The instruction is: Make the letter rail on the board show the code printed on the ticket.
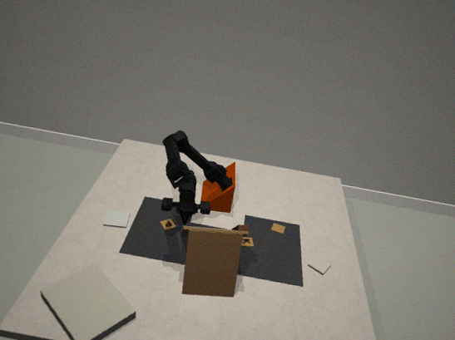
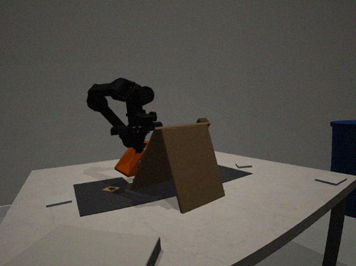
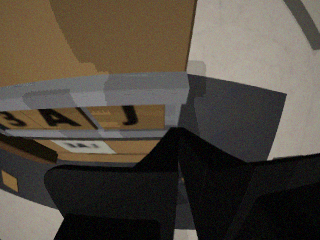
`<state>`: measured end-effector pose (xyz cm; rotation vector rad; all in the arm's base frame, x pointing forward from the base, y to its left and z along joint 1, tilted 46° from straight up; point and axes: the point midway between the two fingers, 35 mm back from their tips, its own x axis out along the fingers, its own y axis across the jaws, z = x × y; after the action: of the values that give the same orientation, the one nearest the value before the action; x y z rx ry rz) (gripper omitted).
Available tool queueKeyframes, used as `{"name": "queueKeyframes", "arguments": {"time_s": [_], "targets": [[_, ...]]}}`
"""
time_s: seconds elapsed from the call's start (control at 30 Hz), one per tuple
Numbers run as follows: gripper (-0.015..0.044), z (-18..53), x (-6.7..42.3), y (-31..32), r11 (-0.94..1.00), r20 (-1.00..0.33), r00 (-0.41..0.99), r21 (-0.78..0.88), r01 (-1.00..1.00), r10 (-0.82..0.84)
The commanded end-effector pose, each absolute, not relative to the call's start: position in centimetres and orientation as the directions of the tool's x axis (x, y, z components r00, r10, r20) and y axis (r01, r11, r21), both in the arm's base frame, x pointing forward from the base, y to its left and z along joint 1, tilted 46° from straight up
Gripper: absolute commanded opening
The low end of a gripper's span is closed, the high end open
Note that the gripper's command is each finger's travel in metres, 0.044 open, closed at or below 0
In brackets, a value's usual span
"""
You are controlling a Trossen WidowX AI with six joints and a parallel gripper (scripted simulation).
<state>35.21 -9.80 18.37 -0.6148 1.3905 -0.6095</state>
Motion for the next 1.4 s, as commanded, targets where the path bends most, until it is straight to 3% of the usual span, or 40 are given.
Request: {"name": "queueKeyframes", "arguments": {"time_s": [0.0, 1.37], "targets": [[0.0, 18.13, 35.43, -9.92, 0.7, -0.697, 0.08, -0.714, 0.024, -0.713], [0.0, 17.47, 36.19, -10.29, 0.7, -0.697, 0.081, -0.714, 0.024, -0.713]]}}
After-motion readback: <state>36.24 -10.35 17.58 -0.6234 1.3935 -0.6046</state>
